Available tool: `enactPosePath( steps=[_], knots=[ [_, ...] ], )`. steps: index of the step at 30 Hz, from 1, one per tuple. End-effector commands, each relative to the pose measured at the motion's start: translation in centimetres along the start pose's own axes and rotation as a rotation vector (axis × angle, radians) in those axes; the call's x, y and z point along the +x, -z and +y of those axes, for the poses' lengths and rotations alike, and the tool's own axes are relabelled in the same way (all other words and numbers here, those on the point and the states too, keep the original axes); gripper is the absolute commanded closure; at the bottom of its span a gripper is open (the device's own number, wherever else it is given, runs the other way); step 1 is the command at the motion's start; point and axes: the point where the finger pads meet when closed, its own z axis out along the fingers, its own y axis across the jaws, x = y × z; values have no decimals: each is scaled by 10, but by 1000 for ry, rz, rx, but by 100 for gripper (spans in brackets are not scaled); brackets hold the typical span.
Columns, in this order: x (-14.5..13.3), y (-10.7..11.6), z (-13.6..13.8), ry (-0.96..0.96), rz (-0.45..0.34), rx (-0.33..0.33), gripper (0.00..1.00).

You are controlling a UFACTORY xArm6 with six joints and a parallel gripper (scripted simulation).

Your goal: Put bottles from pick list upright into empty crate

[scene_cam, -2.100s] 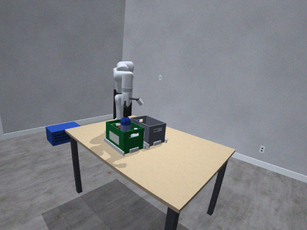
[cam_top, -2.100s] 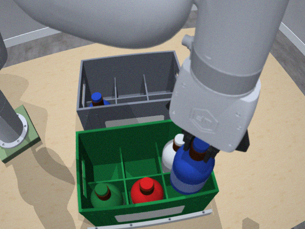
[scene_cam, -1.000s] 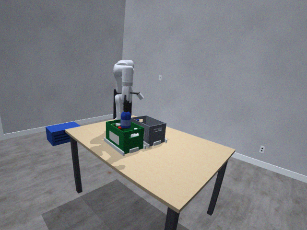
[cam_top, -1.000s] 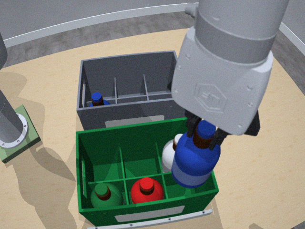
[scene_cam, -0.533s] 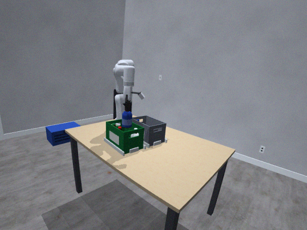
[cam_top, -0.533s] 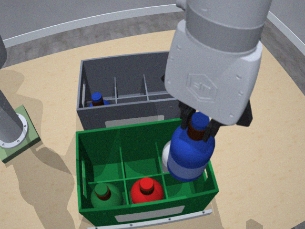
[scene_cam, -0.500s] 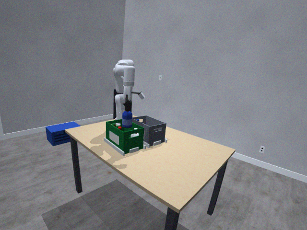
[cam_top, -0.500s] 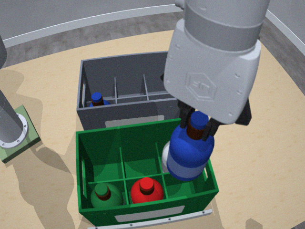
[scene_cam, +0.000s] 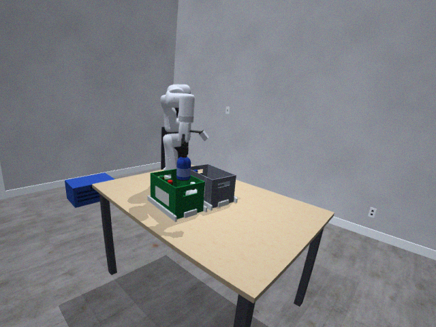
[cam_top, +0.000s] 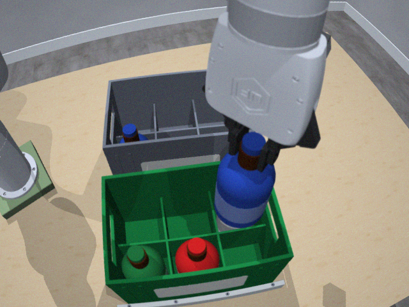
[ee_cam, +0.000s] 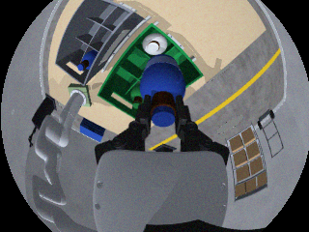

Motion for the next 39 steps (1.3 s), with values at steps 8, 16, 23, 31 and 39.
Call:
enactPosePath(
  steps=[8, 16, 23, 31, 39],
  knots=[
    [8, 2, -16, 0, 2, -5, 100],
    [15, 2, -30, 0, 2, -5, 100],
    [20, 2, -41, 0, 2, -5, 100],
    [26, 2, -54, 0, 3, -5, 100],
    [33, 2, -68, 0, 3, -5, 100]
  ],
)
